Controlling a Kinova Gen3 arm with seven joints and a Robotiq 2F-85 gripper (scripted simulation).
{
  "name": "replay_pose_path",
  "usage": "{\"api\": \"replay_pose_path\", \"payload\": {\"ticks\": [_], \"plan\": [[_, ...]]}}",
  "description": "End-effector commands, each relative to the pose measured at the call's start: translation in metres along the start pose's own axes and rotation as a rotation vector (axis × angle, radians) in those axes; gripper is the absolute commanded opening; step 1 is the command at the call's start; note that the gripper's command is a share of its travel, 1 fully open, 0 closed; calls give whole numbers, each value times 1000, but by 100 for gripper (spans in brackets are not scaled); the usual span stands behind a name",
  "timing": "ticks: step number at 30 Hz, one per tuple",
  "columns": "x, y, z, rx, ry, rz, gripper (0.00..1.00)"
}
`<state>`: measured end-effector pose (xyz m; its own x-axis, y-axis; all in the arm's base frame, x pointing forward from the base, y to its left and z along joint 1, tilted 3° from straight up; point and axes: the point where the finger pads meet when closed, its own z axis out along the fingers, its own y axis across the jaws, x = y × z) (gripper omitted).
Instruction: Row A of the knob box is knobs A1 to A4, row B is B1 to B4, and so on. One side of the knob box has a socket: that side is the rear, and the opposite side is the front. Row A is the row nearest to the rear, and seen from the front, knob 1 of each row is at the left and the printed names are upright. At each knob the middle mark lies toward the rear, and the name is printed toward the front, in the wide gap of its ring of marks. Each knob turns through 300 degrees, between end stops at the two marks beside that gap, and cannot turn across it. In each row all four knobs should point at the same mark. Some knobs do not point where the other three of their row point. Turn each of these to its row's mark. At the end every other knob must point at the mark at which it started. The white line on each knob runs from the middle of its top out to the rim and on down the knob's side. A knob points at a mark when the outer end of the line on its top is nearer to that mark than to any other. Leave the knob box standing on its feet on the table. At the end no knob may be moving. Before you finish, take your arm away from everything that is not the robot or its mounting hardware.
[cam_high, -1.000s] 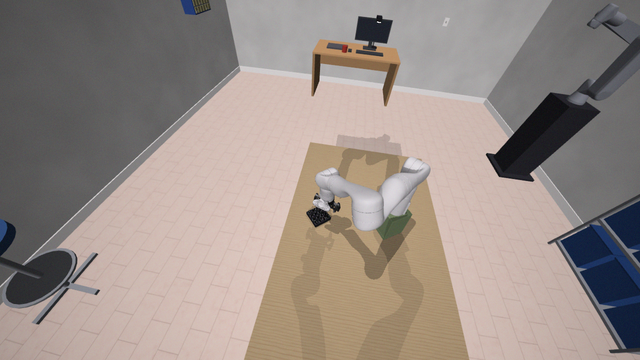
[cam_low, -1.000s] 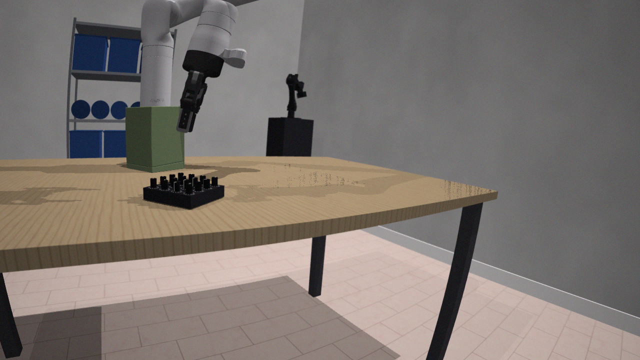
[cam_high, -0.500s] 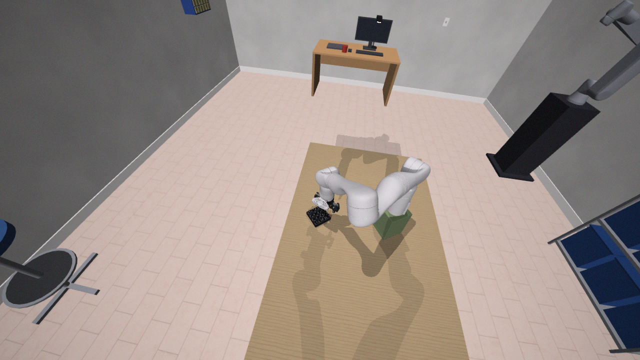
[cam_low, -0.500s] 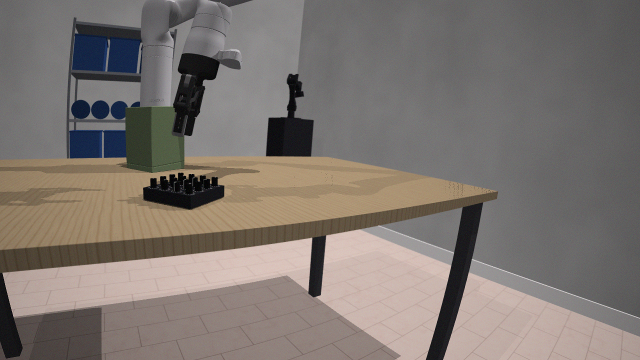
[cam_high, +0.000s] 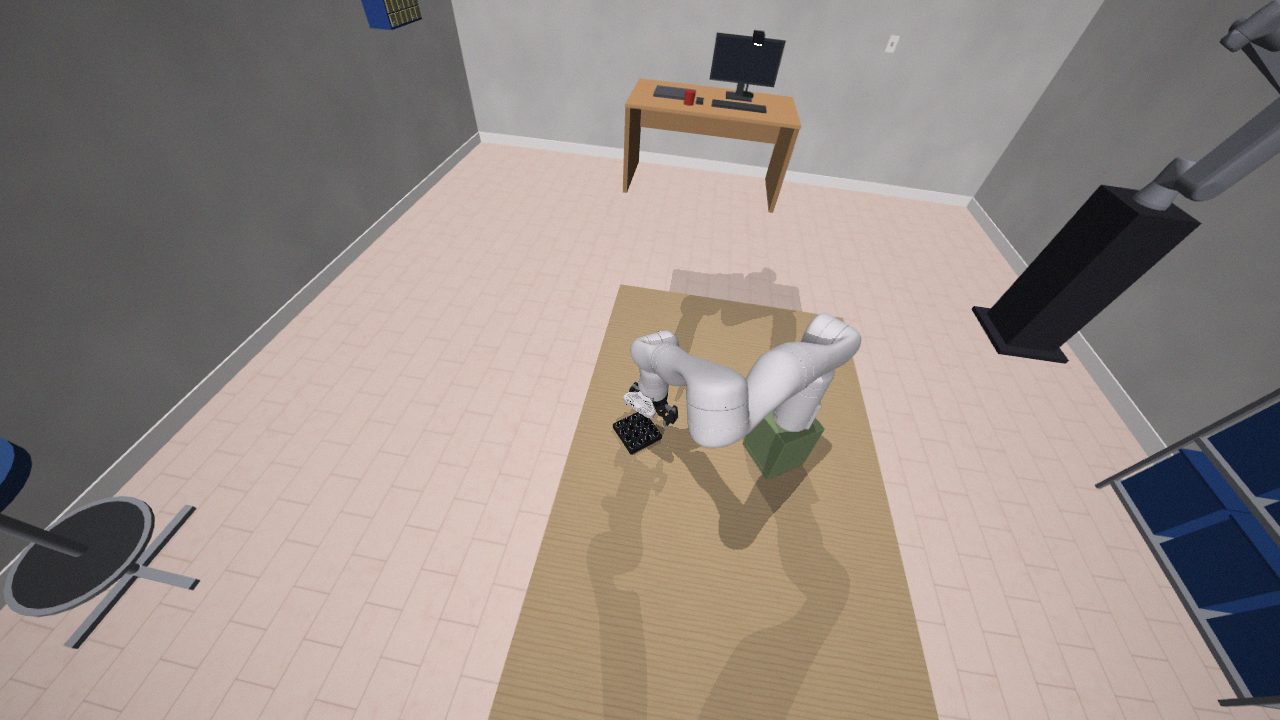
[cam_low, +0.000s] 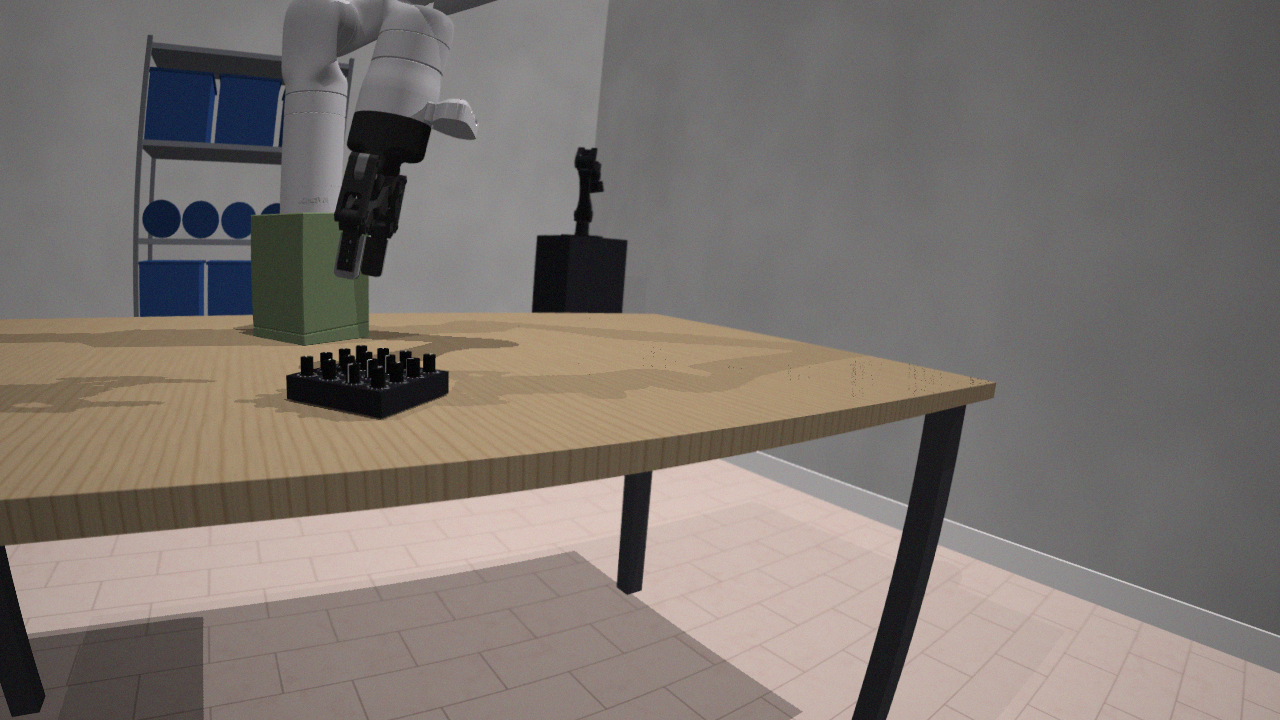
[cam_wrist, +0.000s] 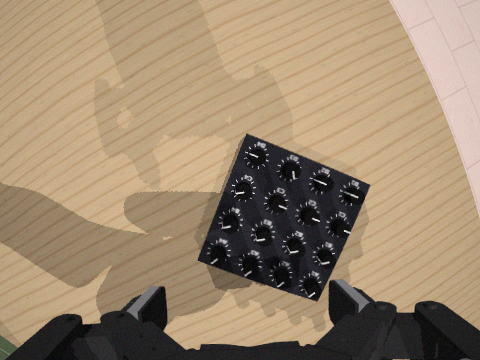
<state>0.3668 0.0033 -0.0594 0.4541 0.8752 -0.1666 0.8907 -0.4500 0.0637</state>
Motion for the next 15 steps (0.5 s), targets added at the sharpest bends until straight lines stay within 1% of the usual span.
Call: {"api": "replay_pose_path", "payload": {"ticks": [1,9,10,15], "plan": [[-1,0,2,11,23,70,100],[0,1,3,11,27,62,100],[-2,2,6,16,39,113,100],[-2,3,6,15,43,103,100]]}}
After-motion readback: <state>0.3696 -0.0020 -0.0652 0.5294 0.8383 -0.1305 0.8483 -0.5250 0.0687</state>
